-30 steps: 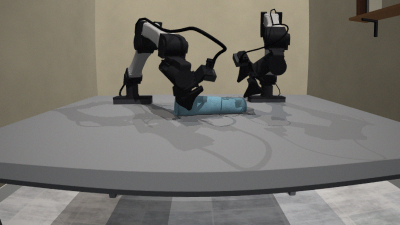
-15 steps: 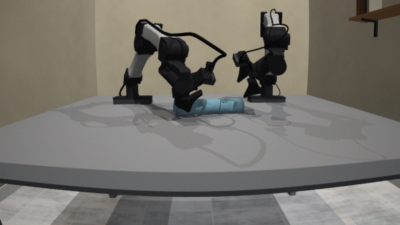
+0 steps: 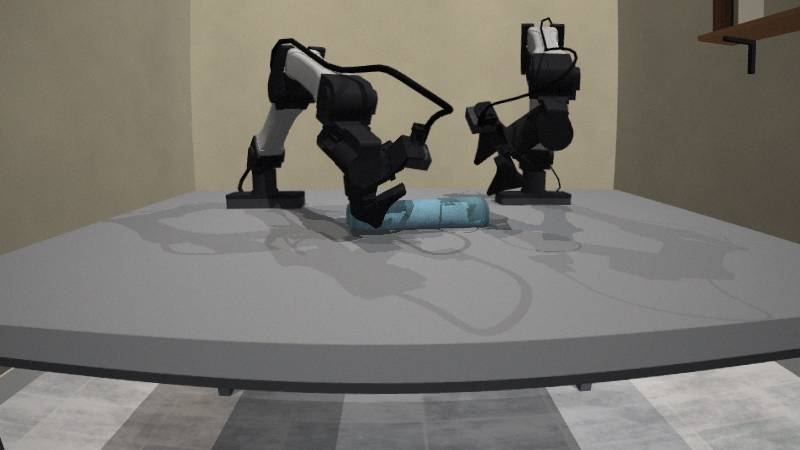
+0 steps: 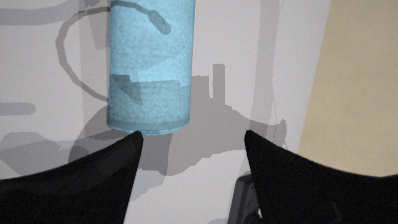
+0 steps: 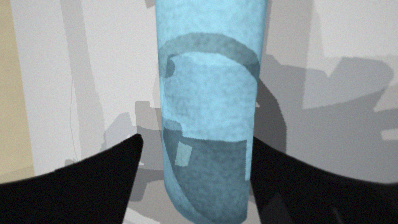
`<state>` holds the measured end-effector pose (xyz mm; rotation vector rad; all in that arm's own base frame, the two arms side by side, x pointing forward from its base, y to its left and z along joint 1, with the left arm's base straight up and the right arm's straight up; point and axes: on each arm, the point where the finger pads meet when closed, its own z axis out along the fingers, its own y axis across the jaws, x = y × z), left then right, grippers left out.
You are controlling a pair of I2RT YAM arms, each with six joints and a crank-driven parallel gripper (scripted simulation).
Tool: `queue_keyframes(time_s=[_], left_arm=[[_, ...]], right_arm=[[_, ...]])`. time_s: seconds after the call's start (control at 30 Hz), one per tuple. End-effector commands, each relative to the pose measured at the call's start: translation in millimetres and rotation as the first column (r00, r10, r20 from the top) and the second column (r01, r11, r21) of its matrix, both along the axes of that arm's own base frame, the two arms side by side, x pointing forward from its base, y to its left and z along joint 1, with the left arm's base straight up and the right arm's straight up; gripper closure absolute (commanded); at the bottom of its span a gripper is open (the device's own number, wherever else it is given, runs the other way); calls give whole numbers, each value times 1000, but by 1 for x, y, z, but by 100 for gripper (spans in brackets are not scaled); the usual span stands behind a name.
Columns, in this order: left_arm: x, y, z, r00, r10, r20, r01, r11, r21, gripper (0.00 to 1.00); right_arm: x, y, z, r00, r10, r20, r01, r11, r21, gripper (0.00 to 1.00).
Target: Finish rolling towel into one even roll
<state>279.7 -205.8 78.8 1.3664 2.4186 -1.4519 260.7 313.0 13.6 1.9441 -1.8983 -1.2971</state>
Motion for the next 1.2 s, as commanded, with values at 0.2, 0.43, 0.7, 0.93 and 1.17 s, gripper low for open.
queue_keyframes(time_s=[0.2,0.43,0.7,0.93,1.17], left_arm=[[4,0,0,1000,-8,9,8,1000,0,15],[4,0,0,1000,-8,9,8,1000,0,15],[-2,4,4,999,-14,50,13,1000,19,15],[-13,13,13,990,-29,138,20,998,61,15],[-36,31,32,947,-70,313,24,989,147,15]], right_arm=[[28,-15,35,997,47,-58,-47,999,-5,15],[46,-27,51,997,47,-58,-47,999,-5,15],[44,-33,57,999,46,-14,-46,999,-7,15],[34,-45,66,996,42,80,-42,999,-10,15],[14,-70,86,962,35,272,-32,999,-16,15]])
